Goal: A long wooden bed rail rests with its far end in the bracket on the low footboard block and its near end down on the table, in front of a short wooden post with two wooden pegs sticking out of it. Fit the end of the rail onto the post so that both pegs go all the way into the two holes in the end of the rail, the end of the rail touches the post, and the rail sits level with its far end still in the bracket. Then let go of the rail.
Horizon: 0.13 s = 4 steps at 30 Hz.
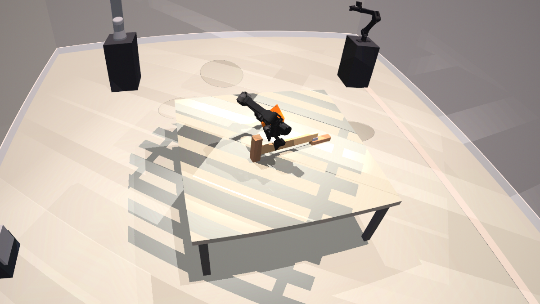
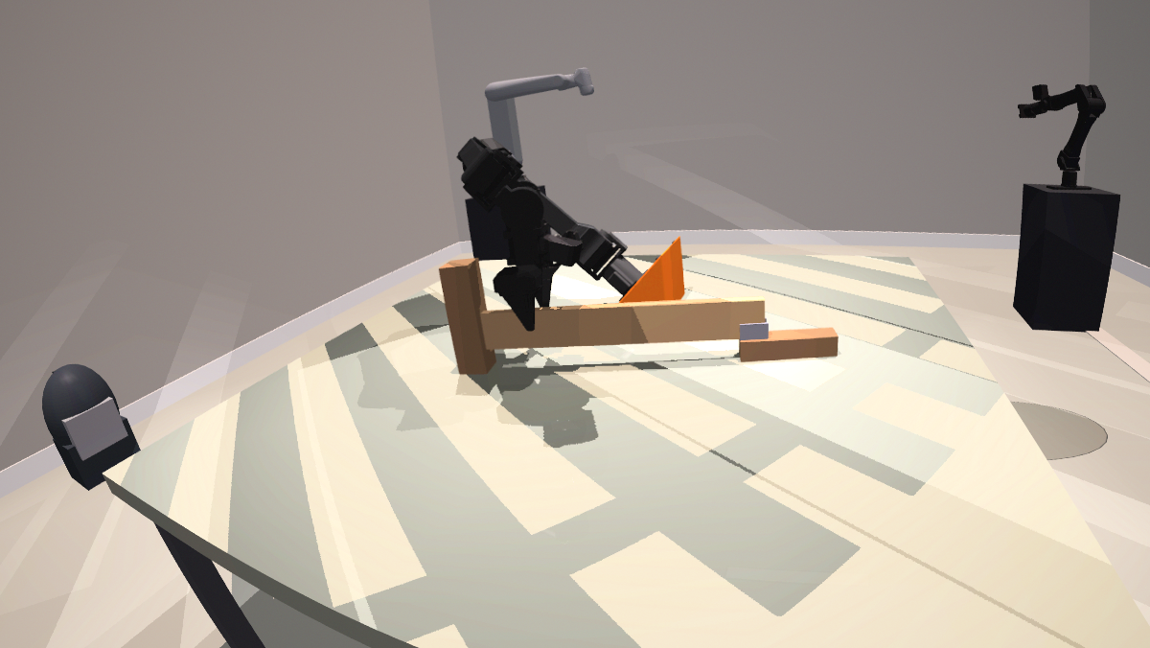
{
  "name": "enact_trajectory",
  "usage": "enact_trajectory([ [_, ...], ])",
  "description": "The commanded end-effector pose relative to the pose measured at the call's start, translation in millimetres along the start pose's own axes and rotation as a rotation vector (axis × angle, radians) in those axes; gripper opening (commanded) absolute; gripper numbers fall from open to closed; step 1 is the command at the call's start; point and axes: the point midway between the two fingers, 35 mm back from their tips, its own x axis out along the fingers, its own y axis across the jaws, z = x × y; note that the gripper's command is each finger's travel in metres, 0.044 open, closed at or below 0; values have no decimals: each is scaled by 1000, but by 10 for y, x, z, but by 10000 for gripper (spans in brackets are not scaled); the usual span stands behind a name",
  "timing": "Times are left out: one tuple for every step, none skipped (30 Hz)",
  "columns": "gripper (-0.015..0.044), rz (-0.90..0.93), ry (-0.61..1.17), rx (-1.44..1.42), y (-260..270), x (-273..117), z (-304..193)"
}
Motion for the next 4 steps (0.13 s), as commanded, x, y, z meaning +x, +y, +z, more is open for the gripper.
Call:
enact_trajectory([
  [440,4,-4,5,1,1,9],
  [440,4,-4,5,1,1,9],
  [440,4,-4,5,1,1,9],
  [440,4,-4,5,1,1,9],
])
